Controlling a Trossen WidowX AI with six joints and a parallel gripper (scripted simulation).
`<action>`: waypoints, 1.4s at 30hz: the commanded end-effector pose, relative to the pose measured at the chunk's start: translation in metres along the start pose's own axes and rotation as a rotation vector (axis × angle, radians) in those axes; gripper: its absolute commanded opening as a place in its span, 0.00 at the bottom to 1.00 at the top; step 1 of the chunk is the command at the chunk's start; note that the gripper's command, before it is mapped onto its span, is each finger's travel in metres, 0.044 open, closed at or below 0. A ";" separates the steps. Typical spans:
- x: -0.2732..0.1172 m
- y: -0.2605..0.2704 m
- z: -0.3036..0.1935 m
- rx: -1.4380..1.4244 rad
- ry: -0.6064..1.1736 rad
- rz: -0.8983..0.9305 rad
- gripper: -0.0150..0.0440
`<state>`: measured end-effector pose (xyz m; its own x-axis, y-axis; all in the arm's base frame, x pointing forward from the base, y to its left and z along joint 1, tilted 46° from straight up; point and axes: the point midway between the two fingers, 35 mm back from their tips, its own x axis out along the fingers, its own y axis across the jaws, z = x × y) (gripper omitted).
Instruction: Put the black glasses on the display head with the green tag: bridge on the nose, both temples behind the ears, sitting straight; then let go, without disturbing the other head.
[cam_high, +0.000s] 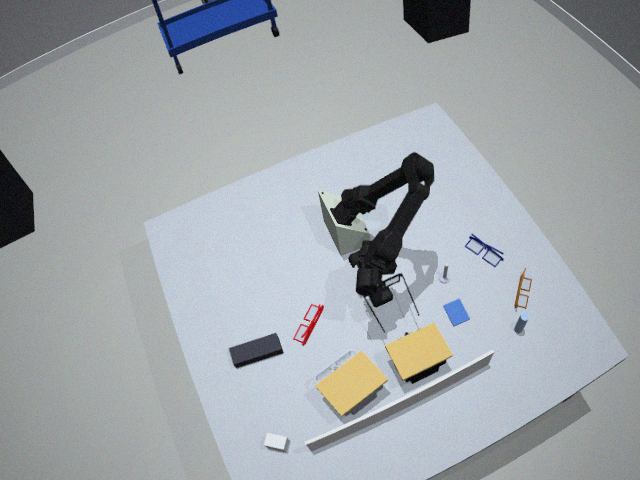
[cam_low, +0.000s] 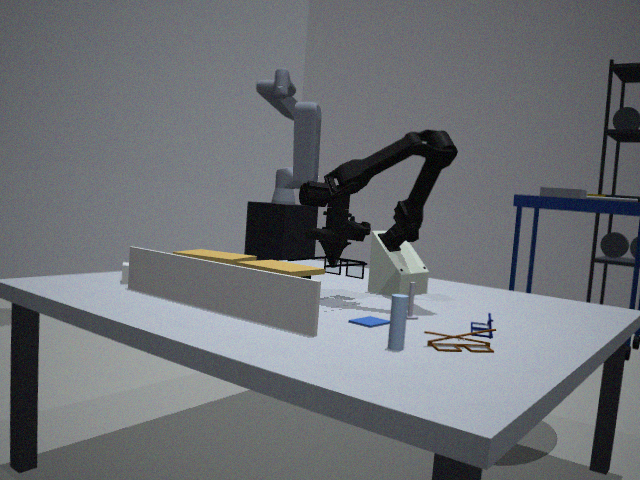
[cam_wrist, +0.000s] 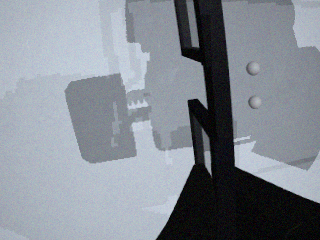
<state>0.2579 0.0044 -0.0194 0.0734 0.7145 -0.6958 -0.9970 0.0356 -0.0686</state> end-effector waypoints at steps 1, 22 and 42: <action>0.005 0.001 0.000 0.009 -0.005 0.001 0.25; 0.020 -0.001 0.001 0.009 -0.006 0.000 0.25; 0.021 -0.029 0.001 0.008 -0.006 -0.006 0.25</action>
<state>0.2834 0.0190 -0.0300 0.0844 0.7147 -0.6943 -0.9961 0.0418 -0.0780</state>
